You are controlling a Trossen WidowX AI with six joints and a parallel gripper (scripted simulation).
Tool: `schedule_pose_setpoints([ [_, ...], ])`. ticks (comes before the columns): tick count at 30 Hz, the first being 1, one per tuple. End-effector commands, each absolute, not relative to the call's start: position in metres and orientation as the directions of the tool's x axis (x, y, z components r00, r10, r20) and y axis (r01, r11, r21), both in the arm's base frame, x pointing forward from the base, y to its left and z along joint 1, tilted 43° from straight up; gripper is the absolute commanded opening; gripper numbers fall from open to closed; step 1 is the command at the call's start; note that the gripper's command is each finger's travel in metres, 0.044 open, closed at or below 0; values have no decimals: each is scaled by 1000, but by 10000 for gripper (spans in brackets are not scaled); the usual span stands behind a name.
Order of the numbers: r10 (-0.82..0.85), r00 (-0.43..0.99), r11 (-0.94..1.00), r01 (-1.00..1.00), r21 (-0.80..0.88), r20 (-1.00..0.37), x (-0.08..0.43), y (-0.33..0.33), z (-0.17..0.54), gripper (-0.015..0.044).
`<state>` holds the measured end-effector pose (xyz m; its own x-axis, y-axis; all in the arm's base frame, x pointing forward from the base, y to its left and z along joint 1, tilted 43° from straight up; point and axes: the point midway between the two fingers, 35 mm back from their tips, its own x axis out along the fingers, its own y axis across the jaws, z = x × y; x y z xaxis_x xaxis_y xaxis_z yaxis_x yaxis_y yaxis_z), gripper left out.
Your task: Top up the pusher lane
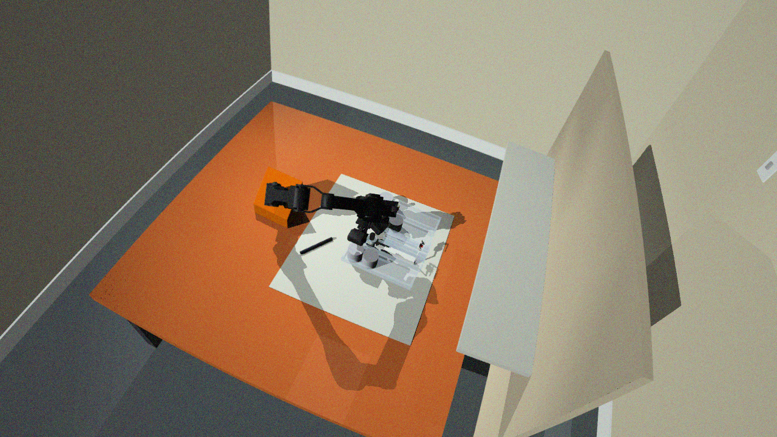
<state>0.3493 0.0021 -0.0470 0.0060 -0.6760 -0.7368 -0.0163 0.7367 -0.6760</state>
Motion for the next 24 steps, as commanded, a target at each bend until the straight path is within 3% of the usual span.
schedule_pose_setpoints([
  [1, -682, 18, 732, -6, -682, -732, 352, 0, -46, 0],
  [24, -682, 18, 732, -7, -682, -732, 348, 0, -46, 0],
])
